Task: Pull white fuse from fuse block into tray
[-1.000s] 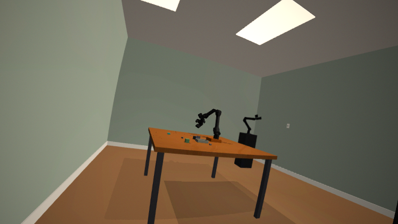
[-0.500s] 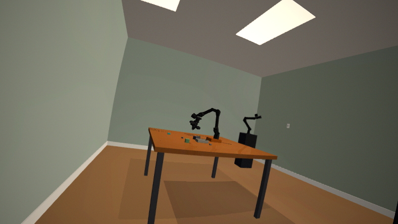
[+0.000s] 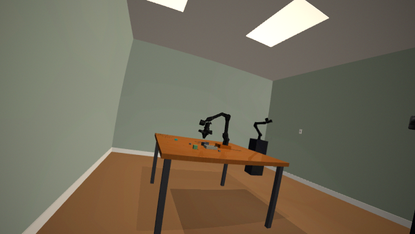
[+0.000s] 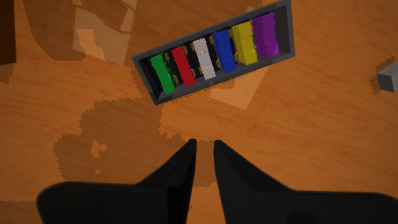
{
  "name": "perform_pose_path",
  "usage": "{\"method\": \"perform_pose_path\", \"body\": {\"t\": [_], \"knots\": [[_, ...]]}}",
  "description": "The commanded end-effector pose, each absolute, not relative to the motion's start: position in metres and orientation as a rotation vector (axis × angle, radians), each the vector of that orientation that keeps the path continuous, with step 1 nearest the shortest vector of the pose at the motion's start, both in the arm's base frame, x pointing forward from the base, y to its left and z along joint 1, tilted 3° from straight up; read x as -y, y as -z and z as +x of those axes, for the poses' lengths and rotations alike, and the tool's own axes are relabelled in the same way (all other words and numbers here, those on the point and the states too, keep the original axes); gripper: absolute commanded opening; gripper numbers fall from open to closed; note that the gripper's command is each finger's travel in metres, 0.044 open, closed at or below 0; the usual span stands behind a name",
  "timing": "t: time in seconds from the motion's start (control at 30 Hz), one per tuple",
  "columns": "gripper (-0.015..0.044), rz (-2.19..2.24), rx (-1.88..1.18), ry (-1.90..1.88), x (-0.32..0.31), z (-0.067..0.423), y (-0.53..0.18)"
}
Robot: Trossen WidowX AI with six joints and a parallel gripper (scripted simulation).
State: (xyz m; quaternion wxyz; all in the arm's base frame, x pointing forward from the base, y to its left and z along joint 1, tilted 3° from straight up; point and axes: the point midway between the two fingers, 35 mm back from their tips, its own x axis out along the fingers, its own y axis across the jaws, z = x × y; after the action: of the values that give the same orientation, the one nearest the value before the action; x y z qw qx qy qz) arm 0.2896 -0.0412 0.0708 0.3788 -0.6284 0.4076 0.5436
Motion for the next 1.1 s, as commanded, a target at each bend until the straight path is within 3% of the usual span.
{"method": "perform_pose_path", "body": {"t": [0.0,1.07], "knots": [[0.0061,-1.769,-0.78,-1.765,-0.007,0.269,-0.069],[0.0061,-1.773,-0.774,-1.773,-0.004,0.273,-0.051]]}}
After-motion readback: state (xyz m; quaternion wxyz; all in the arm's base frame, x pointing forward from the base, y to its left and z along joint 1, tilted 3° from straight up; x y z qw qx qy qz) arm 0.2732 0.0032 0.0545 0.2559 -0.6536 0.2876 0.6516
